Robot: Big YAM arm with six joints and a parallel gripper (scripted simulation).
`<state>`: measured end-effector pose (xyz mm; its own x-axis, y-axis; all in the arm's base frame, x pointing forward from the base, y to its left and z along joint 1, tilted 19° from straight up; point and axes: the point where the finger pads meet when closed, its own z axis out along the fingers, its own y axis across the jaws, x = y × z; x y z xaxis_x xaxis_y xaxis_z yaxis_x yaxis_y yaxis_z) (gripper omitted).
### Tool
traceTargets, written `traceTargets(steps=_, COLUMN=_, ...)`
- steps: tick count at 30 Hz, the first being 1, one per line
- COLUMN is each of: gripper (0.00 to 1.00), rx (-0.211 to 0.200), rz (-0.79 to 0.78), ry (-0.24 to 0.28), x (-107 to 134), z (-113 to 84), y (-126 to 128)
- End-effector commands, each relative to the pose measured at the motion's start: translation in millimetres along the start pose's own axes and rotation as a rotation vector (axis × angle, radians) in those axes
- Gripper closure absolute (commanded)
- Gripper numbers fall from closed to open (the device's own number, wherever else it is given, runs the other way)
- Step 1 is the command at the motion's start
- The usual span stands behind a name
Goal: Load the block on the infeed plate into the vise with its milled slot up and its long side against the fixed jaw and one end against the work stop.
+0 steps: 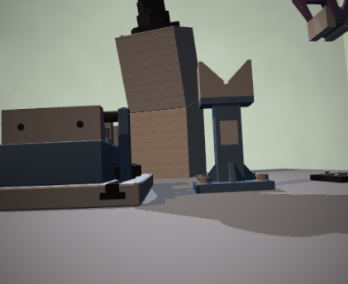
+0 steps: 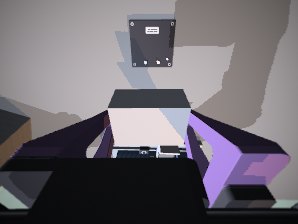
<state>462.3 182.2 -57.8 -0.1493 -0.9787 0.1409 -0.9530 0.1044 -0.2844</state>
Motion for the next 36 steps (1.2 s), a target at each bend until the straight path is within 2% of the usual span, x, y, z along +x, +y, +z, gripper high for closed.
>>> traceTargets(steps=1, gripper=1.00, rx=0.051, rz=0.017, ry=-0.032, x=-1, z=-20.3, y=-28)
traceTargets(steps=5, gripper=1.00, rx=0.038, rz=0.015, ry=-0.027, x=9, z=-15.2, y=-20)
traceTargets(steps=8, gripper=1.00, rx=0.047, rz=0.020, ry=-0.032, x=12, z=-16.9, y=-27)
traceTargets(steps=12, gripper=1.00, rx=0.035, rz=0.020, ry=-0.025, x=24, z=-14.7, y=-25)
traceTargets(steps=18, gripper=1.00, rx=0.048, rz=0.028, ry=-0.032, x=32, z=-17.4, y=-36)
traceTargets(steps=21, gripper=1.00, rx=0.030, rz=0.026, ry=-0.022, x=46, z=-12.9, y=-28)
traceTargets(steps=24, gripper=1.00, rx=0.046, rz=0.035, ry=-0.030, x=54, z=-15.4, y=-39)
traceTargets(steps=29, gripper=1.00, rx=0.031, rz=0.037, ry=-0.022, x=75, z=-12.3, y=-35)
traceTargets(steps=35, gripper=1.00, rx=0.051, rz=0.047, ry=-0.030, x=87, z=-15.8, y=-48)
traceTargets(steps=36, gripper=1.00, rx=0.035, rz=0.044, ry=-0.023, x=94, z=-12.0, y=-39)
